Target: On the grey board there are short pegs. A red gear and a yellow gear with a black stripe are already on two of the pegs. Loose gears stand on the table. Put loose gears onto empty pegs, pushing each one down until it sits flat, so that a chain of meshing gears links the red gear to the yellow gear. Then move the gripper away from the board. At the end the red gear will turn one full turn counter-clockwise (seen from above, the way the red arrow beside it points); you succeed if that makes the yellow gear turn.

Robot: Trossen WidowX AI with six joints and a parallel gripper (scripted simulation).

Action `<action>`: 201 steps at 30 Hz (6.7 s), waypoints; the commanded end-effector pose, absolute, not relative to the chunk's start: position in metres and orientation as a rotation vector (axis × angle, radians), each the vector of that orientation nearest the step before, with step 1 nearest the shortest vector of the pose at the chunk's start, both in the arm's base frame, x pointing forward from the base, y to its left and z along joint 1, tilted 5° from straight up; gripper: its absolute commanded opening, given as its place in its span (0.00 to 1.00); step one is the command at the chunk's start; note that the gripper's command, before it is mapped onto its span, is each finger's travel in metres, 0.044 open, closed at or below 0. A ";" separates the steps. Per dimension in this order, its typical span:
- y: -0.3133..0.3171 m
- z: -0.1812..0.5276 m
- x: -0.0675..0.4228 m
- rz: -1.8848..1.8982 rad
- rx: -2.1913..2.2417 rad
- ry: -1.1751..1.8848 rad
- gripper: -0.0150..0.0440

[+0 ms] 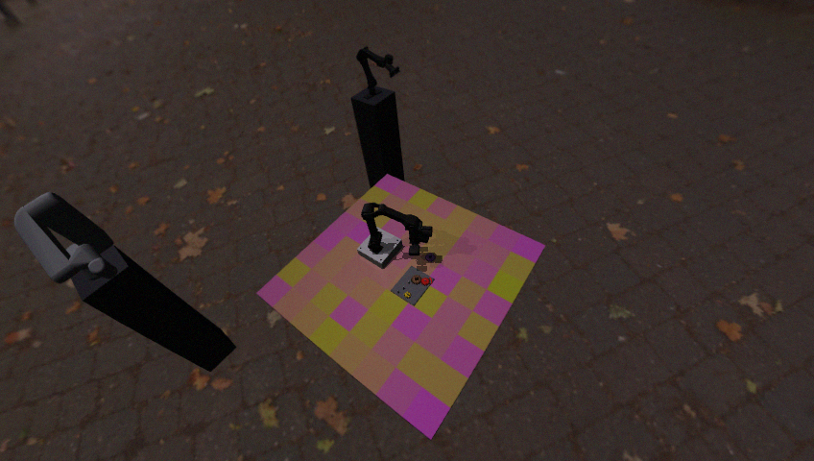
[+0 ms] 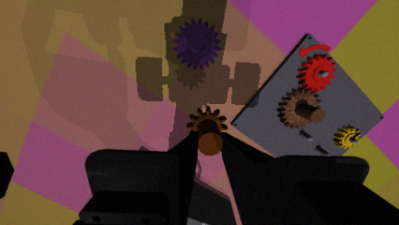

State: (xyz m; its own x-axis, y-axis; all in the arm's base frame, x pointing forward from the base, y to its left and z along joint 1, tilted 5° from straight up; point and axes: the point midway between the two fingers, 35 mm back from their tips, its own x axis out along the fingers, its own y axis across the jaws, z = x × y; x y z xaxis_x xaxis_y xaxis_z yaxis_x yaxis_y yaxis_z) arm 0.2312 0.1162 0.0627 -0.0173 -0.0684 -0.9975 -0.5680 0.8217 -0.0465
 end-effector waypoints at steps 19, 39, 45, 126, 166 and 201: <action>0.119 0.120 0.226 0.422 -0.512 1.554 0.25; 0.098 0.118 0.243 0.416 -0.507 1.549 0.25; 0.088 0.113 0.251 0.415 -0.508 1.548 0.25; -0.050 0.056 0.297 0.475 -0.587 1.541 0.25; -0.052 0.036 0.296 0.999 -1.091 1.369 0.25; -0.053 0.012 0.296 0.806 -0.907 1.449 0.25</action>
